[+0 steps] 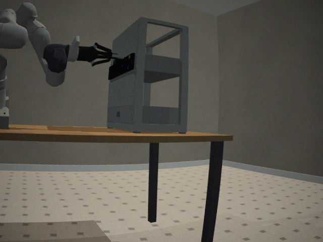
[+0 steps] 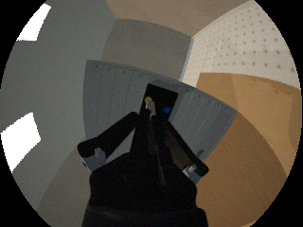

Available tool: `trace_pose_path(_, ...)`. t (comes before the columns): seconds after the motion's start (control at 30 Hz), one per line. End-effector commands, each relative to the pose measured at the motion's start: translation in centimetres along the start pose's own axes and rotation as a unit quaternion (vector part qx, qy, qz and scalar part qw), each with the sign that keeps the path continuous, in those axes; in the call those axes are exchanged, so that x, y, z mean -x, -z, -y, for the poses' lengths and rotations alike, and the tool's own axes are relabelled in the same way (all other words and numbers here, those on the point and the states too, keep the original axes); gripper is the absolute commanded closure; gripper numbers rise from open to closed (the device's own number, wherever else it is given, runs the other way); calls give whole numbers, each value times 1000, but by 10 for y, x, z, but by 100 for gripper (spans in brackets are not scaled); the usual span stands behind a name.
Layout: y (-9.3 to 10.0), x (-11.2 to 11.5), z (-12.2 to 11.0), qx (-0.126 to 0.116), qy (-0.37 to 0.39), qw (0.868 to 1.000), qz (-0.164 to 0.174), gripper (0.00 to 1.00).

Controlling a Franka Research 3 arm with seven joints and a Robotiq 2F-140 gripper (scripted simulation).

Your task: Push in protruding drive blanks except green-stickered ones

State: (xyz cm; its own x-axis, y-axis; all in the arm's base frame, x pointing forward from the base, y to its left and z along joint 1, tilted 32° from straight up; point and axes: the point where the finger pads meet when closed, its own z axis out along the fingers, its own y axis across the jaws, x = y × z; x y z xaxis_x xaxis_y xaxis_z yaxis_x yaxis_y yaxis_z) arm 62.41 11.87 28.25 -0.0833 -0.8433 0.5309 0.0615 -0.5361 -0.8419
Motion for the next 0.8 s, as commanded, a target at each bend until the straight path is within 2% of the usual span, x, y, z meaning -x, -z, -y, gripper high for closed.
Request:
trace_pose_path(0.0, 21, 1, 3, -4, -5, 1000, 0, 100)
trace_pose_path(0.17, 43, 0, 2, -4, -5, 1000, 0, 100)
trace_pose_path(0.77, 48, 0, 2, -4, -5, 1000, 0, 100)
